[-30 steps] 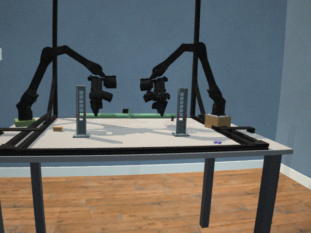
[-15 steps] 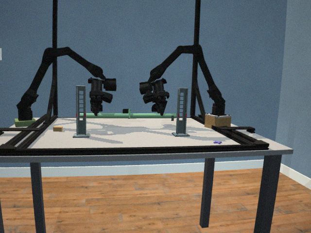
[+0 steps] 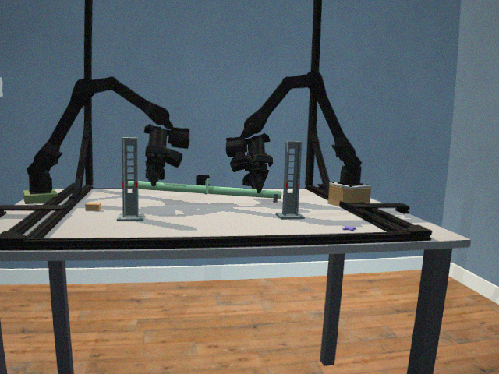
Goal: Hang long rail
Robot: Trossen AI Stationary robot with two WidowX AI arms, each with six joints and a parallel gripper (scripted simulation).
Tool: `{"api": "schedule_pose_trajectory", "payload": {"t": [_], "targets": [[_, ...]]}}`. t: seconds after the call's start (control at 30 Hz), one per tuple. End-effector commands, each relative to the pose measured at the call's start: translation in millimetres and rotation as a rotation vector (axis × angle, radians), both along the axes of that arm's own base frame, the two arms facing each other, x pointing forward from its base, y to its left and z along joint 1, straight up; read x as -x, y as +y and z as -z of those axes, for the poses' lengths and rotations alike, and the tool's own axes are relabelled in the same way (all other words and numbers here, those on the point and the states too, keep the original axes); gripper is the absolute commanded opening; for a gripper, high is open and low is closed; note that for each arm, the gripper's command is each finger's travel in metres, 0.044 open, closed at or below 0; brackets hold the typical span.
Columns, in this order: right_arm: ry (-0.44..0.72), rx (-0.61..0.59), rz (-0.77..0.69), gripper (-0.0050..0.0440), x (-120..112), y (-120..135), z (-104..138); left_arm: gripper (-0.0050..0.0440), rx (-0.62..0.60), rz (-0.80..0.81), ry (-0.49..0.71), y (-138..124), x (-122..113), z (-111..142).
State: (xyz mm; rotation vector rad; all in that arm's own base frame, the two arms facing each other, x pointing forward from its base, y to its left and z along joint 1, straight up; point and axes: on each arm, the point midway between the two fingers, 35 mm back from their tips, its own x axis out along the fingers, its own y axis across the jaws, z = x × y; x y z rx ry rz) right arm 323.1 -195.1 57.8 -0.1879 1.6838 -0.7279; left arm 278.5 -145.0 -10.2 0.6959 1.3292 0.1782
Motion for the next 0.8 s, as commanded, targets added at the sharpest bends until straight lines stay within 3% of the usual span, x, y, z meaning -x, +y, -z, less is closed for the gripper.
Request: {"api": "schedule_pose_trajectory", "payload": {"t": [0.0,0.4,0.57,0.63,0.77], "targets": [[0.022,-0.005,-0.002,0.0,-0.9,-1.9,-1.5,0.0,0.005,-0.004,-0.022,1.3,1.1,6.6],[0.022,-0.005,-0.002,0.0,-1.3,-0.4,0.3,0.0,0.005,-0.004,-0.022,0.2,0.7,7.6],[0.022,-0.005,-0.002,0.0,-1.3,-0.4,0.3,0.012,0.005,-0.004,-0.022,0.2,0.7,7.6],[0.022,-0.005,-0.002,0.0,-1.3,-0.4,0.3,0.012,0.005,-0.004,-0.022,0.2,0.7,7.6],[0.022,-0.005,-0.002,0.0,-1.3,-0.4,0.3,0.0216,0.005,-0.004,-0.022,0.2,0.7,7.6]]}}
